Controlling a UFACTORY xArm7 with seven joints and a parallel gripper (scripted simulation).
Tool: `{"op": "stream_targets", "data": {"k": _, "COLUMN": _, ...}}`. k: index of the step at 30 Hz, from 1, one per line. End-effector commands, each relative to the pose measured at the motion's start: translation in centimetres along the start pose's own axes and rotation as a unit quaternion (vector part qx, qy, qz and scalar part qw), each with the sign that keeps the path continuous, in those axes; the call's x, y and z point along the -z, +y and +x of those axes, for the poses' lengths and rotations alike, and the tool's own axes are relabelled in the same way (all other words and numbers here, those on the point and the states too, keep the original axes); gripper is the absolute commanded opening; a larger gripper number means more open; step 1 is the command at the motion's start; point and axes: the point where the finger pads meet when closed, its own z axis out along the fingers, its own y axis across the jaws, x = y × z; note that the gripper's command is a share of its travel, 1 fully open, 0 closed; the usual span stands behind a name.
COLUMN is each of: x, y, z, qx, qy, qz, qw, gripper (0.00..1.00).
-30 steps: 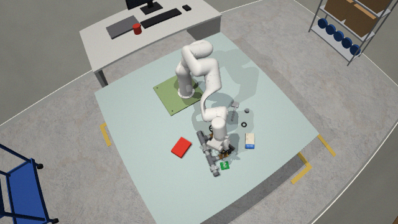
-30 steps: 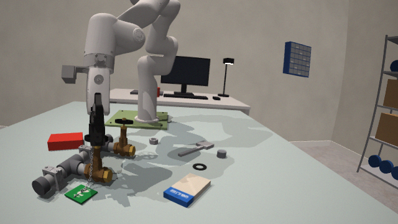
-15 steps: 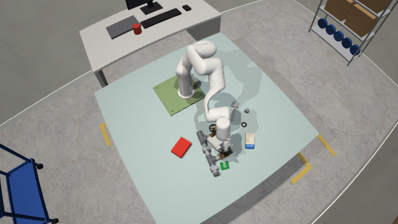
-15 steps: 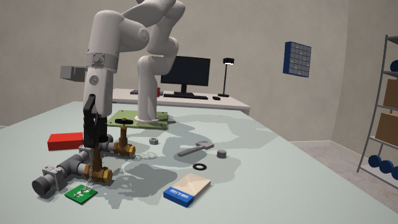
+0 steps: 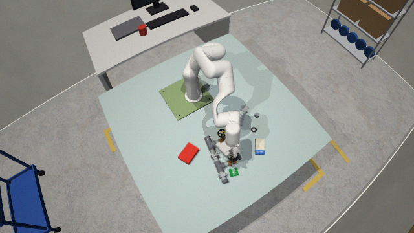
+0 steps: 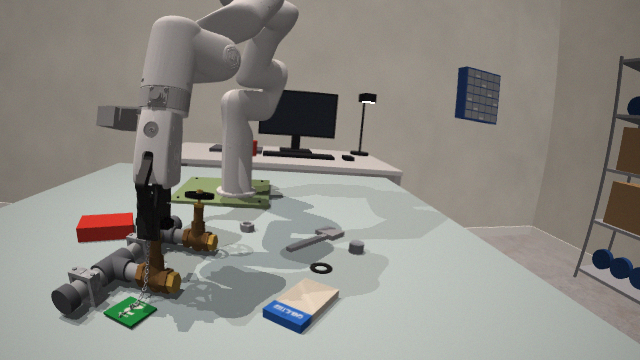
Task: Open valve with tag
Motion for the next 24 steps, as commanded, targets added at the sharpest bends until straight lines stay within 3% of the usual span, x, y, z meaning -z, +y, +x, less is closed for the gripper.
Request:
{"op": "stream_targets", "data": {"k": 1, "x": 0.14, "y": -0.16, "z": 0.05, "qx": 0.0, "qy": 0.0, "qz": 0.002, "qw": 1.0, "gripper": 0.0}}
{"op": "stream_targets", "data": {"k": 15, "x": 0.14, "y": -0.16, "z": 0.05, "qx": 0.005, "qy": 0.0, "qz": 0.002, "qw": 1.0, "gripper": 0.0}}
{"op": "stream_targets", "data": {"k": 24, "x": 0.14, "y": -0.16, "z": 0.04, "qx": 0.059, "qy": 0.0, "qz": 0.002, "qw": 0.998, "gripper": 0.0}}
